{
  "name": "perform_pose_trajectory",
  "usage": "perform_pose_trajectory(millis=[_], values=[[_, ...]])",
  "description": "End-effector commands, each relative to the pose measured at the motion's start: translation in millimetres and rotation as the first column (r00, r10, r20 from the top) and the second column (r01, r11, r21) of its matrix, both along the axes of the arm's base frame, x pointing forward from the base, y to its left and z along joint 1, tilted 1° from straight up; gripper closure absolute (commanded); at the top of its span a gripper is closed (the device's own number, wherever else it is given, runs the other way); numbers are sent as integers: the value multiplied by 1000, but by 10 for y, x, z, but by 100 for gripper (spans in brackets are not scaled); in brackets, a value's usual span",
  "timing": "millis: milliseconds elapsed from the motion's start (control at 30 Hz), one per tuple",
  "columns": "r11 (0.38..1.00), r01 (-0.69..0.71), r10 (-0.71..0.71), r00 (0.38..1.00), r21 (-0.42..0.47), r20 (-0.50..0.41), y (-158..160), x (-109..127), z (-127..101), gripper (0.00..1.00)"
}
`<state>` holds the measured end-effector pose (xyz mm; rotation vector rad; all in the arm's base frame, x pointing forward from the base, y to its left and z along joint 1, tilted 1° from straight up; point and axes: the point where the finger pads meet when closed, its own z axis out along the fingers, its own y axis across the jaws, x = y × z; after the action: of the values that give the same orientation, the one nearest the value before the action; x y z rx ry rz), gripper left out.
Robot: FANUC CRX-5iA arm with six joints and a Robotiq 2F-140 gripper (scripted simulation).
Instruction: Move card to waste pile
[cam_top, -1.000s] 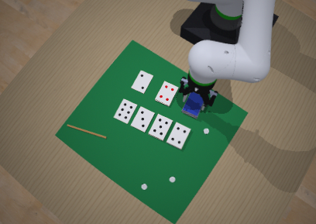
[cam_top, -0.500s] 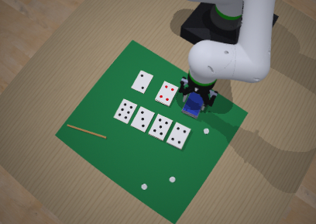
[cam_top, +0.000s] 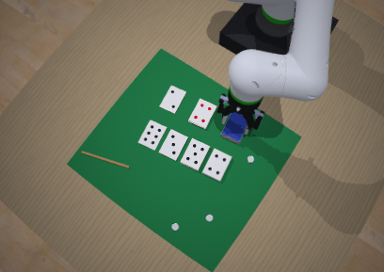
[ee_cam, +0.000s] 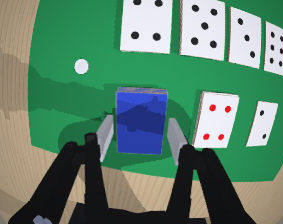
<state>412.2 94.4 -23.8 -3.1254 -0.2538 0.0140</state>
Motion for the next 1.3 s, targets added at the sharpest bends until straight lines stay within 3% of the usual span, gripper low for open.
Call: perform_pose_trajectory(millis=[0,233,267,1267], values=[[1000,0,0,1000,0,0,0,2,1,50],[1000,0,0,1000,0,0,0,2,1,50],[1000,0,0,1000,0,0,0,2,1,57],[1000,0,0,1000,0,0,0,2,1,57]])
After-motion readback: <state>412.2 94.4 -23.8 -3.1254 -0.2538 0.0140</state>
